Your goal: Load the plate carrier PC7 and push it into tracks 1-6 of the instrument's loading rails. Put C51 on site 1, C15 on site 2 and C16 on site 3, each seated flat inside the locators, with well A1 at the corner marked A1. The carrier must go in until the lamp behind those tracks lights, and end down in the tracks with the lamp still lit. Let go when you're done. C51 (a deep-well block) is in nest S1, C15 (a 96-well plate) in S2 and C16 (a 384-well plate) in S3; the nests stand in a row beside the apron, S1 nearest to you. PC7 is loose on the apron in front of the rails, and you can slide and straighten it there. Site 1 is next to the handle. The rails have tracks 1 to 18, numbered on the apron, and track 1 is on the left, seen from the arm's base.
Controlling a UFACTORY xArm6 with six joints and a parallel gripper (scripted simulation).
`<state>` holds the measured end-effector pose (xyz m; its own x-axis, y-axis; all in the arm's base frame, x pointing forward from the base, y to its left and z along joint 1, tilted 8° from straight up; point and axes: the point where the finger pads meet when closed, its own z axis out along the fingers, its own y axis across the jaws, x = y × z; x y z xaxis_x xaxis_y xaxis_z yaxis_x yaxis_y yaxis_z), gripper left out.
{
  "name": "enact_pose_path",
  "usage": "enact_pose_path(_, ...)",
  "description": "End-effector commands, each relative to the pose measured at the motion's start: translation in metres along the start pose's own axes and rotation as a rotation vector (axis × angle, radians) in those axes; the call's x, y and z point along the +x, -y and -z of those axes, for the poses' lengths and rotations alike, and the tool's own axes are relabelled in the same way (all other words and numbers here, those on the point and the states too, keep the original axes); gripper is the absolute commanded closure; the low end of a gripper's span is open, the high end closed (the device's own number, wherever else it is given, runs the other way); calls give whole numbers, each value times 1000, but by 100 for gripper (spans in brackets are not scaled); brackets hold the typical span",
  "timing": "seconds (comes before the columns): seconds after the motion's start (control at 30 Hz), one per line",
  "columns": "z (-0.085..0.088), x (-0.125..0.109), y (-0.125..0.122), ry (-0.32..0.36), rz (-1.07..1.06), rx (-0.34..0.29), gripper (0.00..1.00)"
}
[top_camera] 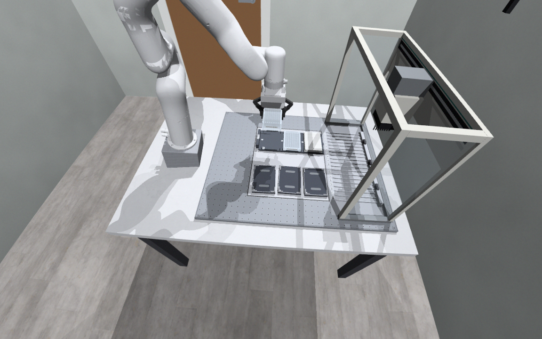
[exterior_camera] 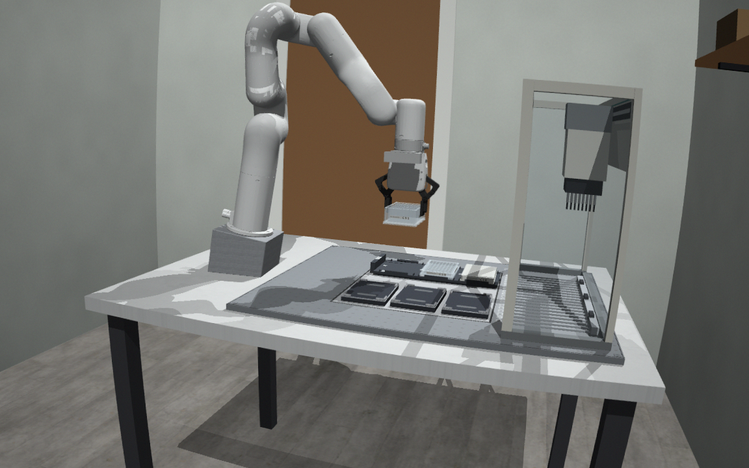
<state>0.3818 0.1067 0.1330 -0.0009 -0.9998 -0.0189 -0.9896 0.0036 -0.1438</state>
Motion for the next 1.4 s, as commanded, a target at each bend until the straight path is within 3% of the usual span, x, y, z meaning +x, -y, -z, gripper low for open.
enact_pose_path(0.0,-5,0,1,1,0,4,100)
enact_pose_path(1.37,-67,0,1,1,0,3,100)
